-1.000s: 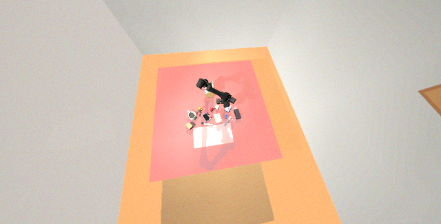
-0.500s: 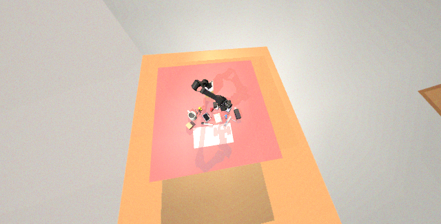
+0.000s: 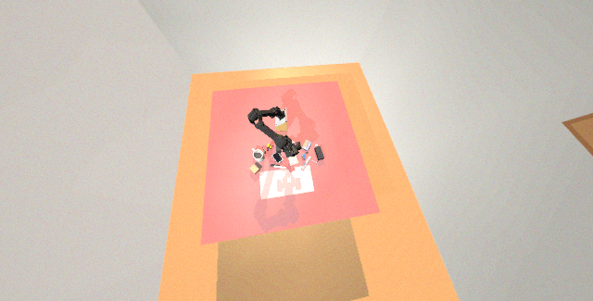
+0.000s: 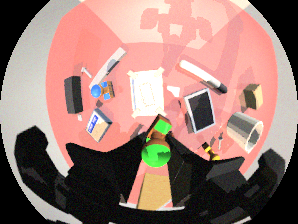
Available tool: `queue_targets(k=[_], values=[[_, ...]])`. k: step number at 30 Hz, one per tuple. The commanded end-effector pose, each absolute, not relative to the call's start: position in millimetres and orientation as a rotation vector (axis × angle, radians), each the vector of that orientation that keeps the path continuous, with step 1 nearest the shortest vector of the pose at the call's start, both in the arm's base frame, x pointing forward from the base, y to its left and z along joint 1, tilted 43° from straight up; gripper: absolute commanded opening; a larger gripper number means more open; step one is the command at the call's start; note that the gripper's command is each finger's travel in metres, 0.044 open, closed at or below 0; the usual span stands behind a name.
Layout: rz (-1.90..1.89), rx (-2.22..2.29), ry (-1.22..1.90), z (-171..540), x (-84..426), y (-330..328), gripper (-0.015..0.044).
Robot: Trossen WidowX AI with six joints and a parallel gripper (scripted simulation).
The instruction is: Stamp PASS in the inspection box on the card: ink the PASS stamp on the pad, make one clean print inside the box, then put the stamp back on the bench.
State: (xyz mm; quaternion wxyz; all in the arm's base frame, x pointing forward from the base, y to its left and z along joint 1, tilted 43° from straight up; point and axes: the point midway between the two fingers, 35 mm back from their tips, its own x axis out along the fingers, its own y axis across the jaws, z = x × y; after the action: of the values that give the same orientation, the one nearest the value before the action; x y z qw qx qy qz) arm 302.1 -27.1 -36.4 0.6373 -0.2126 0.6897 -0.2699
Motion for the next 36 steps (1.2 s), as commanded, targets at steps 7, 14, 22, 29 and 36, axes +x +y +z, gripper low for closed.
queue_targets(k=[7, 14, 22, 29, 36], values=[[-0.648, -0.508, 1.57, 12.5, 315.6, -89.6, 0.0], [-0.66, -0.514, 1.572, 24.1, 315.5, -104.8, 0.0], [-0.661, -0.514, 1.571, 21.4, 315.4, -107.2, 0.0], [-0.661, -0.514, 1.571, 17.9, 315.2, -110.4, 0.0], [-0.662, -0.514, 1.571, 14.4, 314.9, -113.5, 0.0]])
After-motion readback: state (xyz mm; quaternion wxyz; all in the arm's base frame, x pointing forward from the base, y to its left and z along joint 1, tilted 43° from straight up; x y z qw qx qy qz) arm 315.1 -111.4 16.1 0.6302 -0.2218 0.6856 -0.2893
